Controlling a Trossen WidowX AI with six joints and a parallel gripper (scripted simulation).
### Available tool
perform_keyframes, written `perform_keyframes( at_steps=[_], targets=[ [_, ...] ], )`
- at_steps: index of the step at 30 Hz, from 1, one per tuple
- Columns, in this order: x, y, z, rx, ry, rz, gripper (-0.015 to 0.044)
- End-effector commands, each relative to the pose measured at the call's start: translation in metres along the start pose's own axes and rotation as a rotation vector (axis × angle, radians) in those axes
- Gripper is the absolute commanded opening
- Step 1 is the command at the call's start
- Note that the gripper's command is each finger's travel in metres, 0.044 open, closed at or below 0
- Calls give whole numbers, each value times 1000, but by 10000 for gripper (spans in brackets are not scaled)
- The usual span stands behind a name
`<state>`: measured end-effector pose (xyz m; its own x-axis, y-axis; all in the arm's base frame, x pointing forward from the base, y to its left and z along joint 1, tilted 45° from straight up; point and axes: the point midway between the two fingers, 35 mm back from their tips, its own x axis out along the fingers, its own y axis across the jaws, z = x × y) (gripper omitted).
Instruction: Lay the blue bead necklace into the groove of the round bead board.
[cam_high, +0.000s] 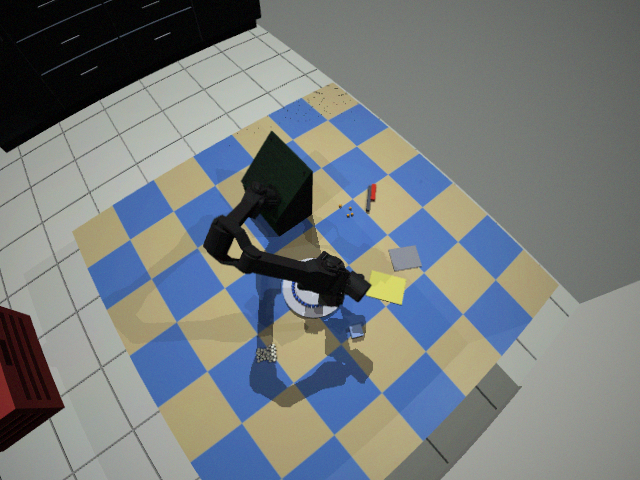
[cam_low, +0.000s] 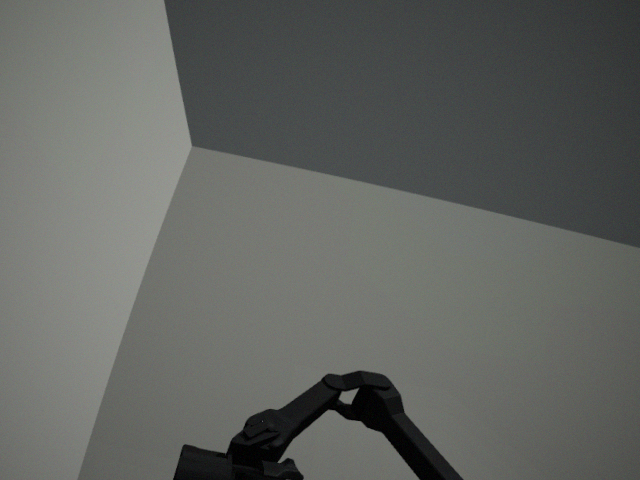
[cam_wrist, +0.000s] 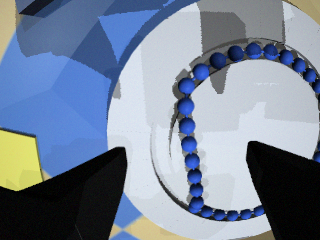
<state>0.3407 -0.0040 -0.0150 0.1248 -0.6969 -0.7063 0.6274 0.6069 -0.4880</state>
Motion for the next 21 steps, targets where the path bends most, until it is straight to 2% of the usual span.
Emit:
perform_keyframes(
  at_steps=[1,21],
  targets=[
    [-7,-1,15,28,-4,0,120],
    [17,-1,16,31,-4,2,120]
  ],
)
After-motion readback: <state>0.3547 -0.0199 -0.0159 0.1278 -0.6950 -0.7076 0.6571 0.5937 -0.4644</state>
